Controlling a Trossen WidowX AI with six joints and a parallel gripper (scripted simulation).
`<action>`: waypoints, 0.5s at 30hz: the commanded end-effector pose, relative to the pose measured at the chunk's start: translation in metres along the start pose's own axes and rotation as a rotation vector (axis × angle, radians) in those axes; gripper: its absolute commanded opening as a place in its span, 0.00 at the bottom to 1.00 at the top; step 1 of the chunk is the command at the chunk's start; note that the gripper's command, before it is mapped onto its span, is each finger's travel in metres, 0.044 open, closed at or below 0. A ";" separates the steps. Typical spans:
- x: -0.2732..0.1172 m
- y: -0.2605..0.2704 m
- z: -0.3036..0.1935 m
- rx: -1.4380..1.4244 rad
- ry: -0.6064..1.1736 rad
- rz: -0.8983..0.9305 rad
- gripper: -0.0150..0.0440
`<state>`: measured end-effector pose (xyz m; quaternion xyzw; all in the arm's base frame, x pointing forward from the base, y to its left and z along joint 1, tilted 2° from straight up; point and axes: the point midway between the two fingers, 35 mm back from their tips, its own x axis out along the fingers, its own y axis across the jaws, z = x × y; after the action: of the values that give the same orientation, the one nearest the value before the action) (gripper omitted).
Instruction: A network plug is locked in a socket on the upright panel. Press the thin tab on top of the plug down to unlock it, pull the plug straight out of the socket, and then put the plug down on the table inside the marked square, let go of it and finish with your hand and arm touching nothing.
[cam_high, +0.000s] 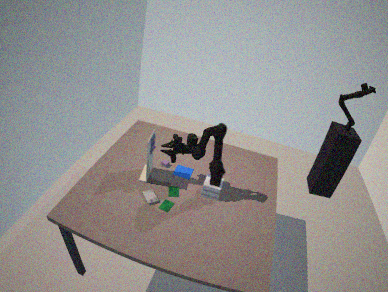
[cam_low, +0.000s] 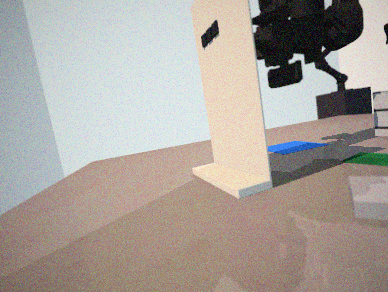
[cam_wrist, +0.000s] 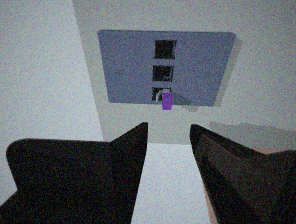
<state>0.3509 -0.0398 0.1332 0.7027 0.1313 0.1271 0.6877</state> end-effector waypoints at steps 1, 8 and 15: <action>0.009 0.001 0.003 0.002 -0.003 0.003 0.52; 0.020 0.002 0.006 0.001 -0.003 0.004 0.52; 0.031 0.002 0.009 0.001 -0.003 0.006 0.52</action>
<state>0.3752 -0.0377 0.1339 0.7024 0.1303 0.1279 0.6879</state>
